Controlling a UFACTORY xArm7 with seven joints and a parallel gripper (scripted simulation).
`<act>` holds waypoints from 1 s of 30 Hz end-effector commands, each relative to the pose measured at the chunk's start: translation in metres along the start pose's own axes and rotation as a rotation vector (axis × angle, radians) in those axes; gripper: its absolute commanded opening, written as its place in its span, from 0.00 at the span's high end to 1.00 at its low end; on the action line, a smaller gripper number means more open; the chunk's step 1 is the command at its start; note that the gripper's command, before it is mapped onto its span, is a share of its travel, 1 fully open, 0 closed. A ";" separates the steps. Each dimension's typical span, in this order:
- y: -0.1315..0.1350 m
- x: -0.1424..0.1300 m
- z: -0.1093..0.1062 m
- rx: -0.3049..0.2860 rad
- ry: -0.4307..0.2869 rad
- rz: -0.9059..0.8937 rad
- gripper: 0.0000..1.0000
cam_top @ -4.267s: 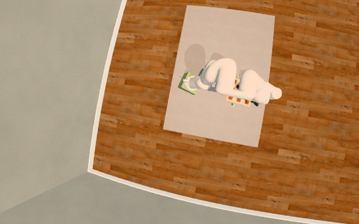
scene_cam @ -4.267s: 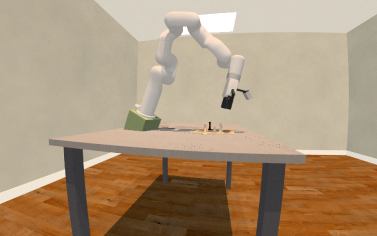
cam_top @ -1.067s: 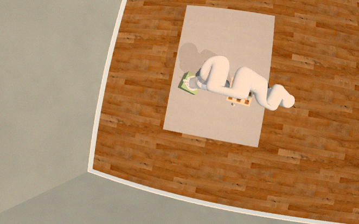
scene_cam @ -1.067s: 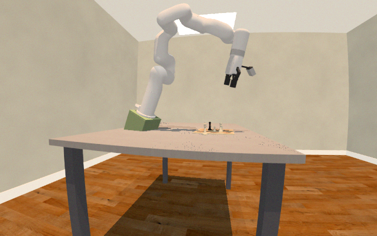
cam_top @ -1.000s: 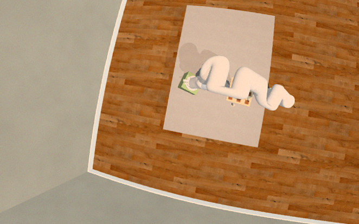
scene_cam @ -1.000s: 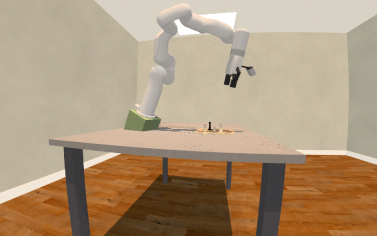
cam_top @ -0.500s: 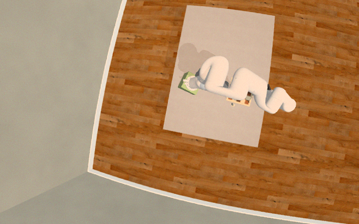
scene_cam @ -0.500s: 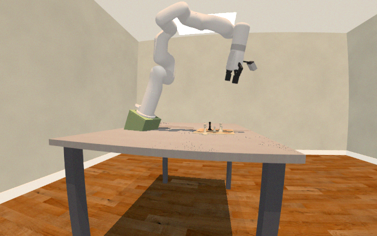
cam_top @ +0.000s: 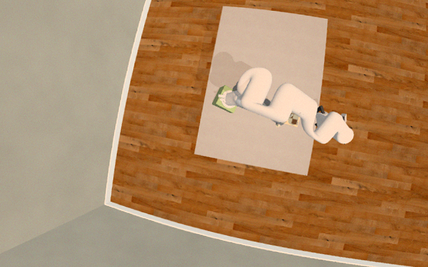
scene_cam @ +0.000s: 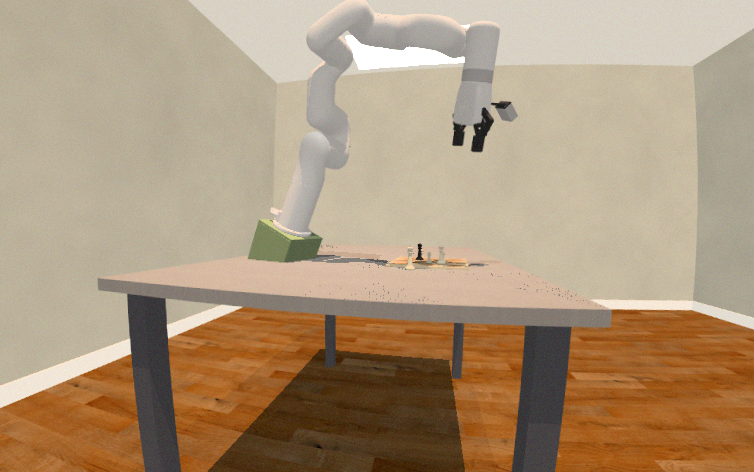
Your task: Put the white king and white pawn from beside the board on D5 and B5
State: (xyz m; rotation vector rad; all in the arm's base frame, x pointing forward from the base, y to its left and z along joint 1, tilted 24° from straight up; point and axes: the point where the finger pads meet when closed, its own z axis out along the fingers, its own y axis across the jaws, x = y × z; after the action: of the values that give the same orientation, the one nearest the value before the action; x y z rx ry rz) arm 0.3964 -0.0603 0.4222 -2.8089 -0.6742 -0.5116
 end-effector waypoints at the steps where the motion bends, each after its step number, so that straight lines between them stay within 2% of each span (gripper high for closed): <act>1: 0.000 0.001 -0.003 0.004 0.006 -0.010 0.00; 5: 0.000 0.001 -0.003 0.004 0.006 -0.010 0.00; 6: 0.007 -0.002 -0.024 0.032 0.058 -0.073 0.00; 22: 0.007 -0.002 -0.024 0.032 0.058 -0.073 0.00; 24: 0.024 -0.012 -0.058 0.084 0.162 -0.195 0.00; 30: 0.024 -0.012 -0.058 0.084 0.162 -0.195 0.00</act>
State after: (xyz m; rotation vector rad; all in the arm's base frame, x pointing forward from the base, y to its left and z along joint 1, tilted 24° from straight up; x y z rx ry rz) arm 0.3821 -0.0993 0.4633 -2.6464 -0.8718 -0.7031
